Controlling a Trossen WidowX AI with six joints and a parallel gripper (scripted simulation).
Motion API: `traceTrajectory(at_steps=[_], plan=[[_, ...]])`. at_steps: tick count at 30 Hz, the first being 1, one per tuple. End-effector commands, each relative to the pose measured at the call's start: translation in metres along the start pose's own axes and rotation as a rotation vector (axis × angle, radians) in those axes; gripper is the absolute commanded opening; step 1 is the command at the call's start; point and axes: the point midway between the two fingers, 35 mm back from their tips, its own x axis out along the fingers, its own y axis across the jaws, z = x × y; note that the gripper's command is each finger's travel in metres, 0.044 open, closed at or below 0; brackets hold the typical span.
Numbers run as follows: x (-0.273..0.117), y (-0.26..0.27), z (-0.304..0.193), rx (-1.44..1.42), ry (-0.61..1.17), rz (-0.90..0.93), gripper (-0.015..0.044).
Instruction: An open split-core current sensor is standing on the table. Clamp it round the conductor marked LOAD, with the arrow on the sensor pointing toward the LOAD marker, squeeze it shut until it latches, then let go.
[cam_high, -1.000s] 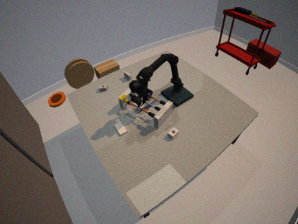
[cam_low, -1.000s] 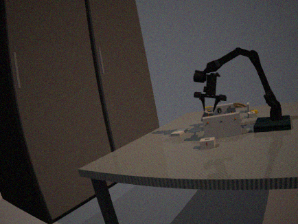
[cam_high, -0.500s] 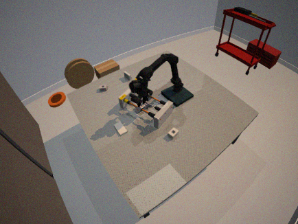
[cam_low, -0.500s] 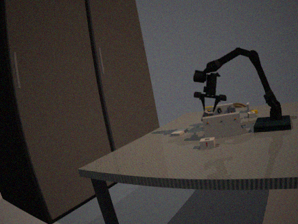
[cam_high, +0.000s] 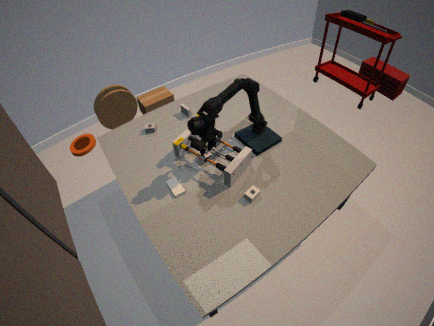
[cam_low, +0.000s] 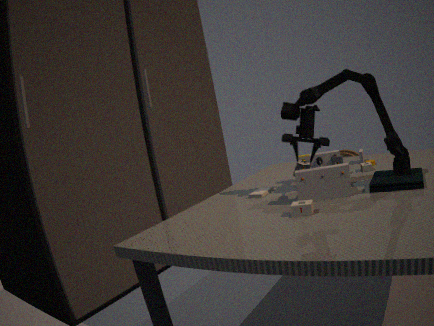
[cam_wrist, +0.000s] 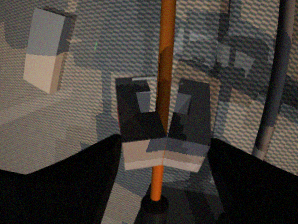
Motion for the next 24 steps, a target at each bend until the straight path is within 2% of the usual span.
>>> traceTrajectory(at_steps=[1,18,24], plan=[[0.001,0.003,0.001,0.002,-0.003,-0.029,0.0],[0.006,0.014,0.0,0.003,-0.001,-0.213,0.0],[0.004,0.012,0.001,0.003,0.0,-0.184,0.0157]])
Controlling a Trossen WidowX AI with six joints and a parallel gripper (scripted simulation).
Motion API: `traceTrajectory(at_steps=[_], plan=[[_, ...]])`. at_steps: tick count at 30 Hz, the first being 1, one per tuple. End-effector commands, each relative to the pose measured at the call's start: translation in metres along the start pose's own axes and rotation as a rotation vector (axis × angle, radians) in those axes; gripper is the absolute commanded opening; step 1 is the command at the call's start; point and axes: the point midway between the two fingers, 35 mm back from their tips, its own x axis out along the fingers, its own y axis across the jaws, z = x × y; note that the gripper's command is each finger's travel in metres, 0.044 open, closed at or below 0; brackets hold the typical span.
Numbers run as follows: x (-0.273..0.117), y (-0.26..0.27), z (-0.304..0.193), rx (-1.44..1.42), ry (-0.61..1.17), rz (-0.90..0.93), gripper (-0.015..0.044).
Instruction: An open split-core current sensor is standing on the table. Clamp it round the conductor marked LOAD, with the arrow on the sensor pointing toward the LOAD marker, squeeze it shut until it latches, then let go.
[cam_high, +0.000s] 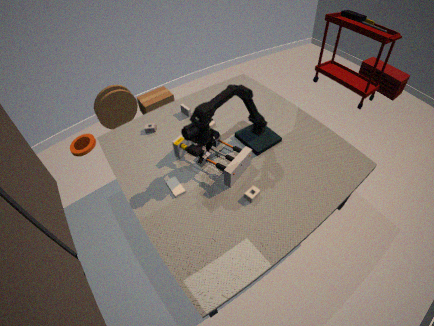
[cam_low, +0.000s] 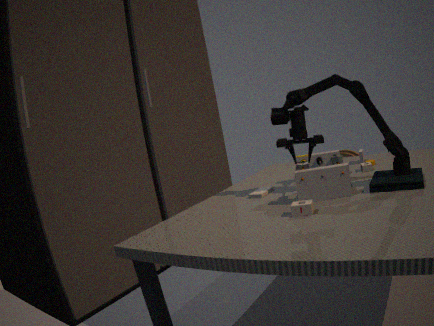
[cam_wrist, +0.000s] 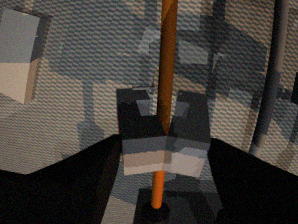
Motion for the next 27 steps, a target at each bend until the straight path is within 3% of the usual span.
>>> traceTrajectory(at_steps=[1,11,19,23,27], plan=[[-0.001,0.0,-0.001,-0.001,0.006,0.005,0.0184],[-0.001,0.0,-0.001,-0.001,0.006,0.005,0.044],[0.0,0.0,-0.001,-0.001,0.006,0.006,0.044],[0.027,0.0,-0.003,-0.001,0.005,0.024,0.044],[0.03,0.0,-0.003,-0.001,0.005,0.026,0.044]])
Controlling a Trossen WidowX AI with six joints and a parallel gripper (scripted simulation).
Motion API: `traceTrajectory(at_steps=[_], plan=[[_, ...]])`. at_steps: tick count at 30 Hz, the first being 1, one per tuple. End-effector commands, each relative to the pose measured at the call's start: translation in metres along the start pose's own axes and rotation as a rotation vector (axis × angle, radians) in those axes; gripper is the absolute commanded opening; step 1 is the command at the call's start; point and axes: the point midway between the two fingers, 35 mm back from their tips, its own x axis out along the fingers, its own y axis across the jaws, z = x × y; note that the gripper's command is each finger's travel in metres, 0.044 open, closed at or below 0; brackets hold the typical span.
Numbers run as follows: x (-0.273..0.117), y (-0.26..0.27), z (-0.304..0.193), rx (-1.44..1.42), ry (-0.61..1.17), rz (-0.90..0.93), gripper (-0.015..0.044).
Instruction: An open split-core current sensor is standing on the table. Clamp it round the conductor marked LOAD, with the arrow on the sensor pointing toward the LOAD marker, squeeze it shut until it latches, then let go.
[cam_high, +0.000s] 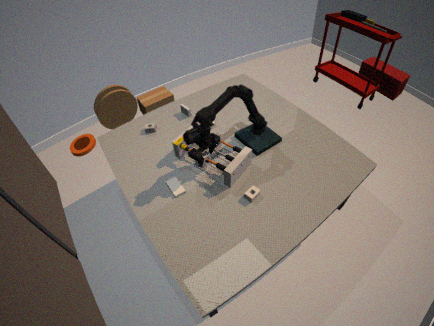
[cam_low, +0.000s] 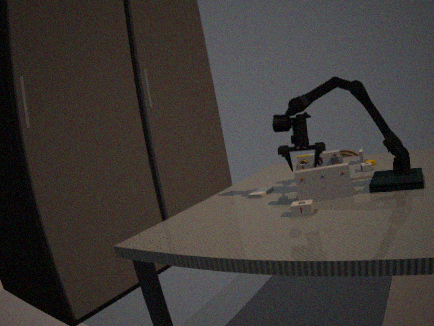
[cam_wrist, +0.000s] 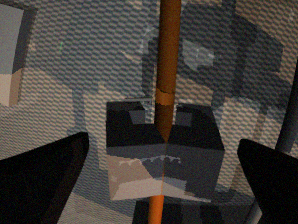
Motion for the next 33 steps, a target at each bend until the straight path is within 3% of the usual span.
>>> traceTrajectory(at_steps=[1,21,23,33], plan=[[0.004,0.002,0.0,0.003,0.001,0.013,0.044],[0.032,0.002,-0.001,0.003,0.001,0.013,0.044],[0.028,0.002,0.0,0.0,-0.003,0.015,0.0387],[0.028,0.002,0.0,0.0,-0.003,0.015,0.0321]])
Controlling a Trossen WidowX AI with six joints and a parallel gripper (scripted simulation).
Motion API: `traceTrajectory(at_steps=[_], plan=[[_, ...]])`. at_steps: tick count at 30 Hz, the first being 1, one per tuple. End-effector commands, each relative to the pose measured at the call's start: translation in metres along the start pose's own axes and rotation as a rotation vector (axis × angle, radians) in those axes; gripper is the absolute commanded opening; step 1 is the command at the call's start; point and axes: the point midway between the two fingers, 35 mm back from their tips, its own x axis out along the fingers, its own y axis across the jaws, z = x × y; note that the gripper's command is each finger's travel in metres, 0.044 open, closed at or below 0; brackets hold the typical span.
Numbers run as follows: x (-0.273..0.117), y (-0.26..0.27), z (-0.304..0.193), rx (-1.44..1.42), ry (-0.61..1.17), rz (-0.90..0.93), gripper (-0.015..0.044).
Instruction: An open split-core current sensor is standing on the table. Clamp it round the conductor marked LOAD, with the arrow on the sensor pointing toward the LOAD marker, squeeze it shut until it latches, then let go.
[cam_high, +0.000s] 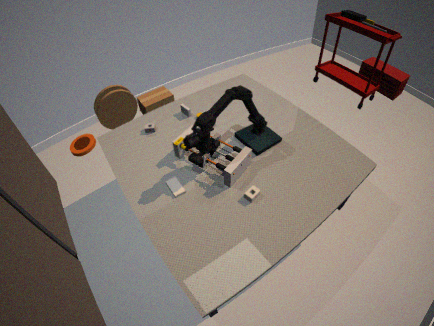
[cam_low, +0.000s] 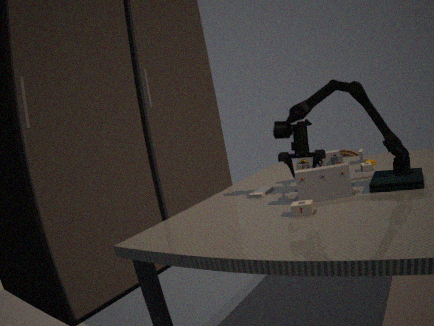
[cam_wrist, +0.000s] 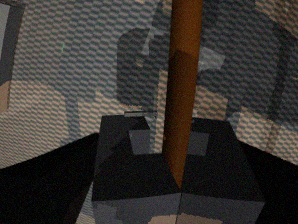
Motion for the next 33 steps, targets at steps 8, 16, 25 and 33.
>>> traceTrajectory(at_steps=[8,16,25,33], plan=[[-0.0009,-0.0001,0.0,0.0,0.0,0.001,0.0267],[-0.0009,-0.0001,0.0,0.0,0.0,0.001,0.0116],[-0.0009,-0.0001,0.0,0.0,0.0,0.001,0.0],[-0.0009,-0.0001,0.0,0.0,0.0,0.001,0.0]])
